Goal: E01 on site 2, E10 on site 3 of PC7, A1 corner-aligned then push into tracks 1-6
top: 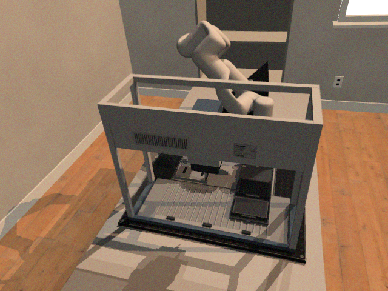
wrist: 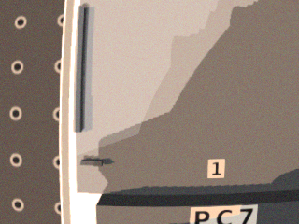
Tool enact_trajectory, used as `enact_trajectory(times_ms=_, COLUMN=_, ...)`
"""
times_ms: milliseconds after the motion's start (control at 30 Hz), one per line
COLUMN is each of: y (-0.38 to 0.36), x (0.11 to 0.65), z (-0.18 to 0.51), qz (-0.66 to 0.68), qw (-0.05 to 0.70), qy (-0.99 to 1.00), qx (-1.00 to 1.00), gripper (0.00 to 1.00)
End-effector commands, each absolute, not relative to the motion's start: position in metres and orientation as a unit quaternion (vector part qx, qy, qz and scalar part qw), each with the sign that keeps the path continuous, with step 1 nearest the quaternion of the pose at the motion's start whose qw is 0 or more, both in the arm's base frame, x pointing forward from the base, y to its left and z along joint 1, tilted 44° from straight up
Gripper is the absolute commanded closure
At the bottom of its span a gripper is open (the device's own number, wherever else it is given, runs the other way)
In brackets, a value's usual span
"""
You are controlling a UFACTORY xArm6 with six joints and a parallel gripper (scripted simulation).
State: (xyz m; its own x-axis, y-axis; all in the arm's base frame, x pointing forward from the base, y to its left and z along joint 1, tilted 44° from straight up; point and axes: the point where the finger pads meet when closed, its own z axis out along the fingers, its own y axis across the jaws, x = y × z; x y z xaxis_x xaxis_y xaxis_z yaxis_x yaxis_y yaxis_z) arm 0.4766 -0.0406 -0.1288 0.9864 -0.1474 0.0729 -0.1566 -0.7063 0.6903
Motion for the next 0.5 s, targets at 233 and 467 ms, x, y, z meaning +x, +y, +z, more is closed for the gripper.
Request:
enact_trajectory(times_ms=233, y=-0.041, x=0.487, z=-0.127, qz=0.008, qw=0.374, qy=-0.082, qx=0.924, gripper=0.18)
enact_trajectory(times_ms=467, y=-0.042, x=0.494, z=-0.126, qz=0.008, qw=0.374, qy=-0.082, qx=0.924, gripper=0.18)
